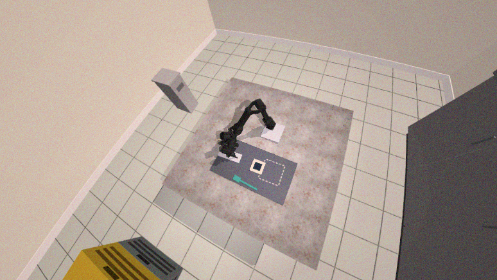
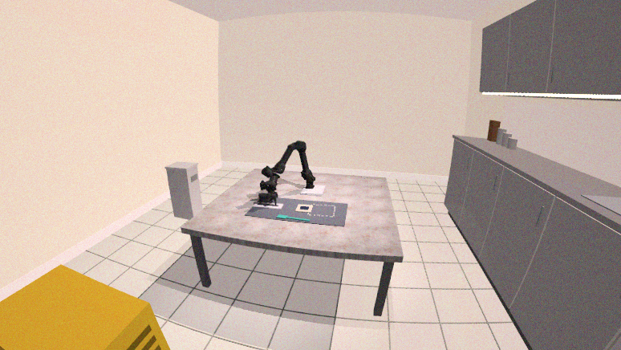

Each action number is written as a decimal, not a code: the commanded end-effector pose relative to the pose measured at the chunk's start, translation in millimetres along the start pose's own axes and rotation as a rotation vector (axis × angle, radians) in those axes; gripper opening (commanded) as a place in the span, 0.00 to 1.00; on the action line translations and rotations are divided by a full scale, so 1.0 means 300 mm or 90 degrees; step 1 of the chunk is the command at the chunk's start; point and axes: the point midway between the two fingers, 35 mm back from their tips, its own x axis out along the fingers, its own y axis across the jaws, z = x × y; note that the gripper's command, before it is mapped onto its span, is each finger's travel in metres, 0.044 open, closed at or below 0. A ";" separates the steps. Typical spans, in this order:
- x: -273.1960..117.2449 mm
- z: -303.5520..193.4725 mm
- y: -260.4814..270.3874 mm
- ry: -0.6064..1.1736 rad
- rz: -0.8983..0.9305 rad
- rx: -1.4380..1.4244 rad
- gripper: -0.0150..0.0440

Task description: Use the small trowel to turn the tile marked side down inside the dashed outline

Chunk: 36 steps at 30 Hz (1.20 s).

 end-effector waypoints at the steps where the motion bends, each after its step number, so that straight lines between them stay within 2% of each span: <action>1: -0.001 0.001 0.004 0.000 0.000 0.001 0.25; 9: -0.129 0.001 0.155 0.000 0.000 0.000 0.25; 15: -0.123 -0.012 0.156 -0.002 -0.001 -0.002 0.25; 30: -0.056 -0.310 0.167 -0.053 -0.001 -0.030 0.25; 36: -0.056 -0.322 0.167 -0.055 0.001 -0.031 0.25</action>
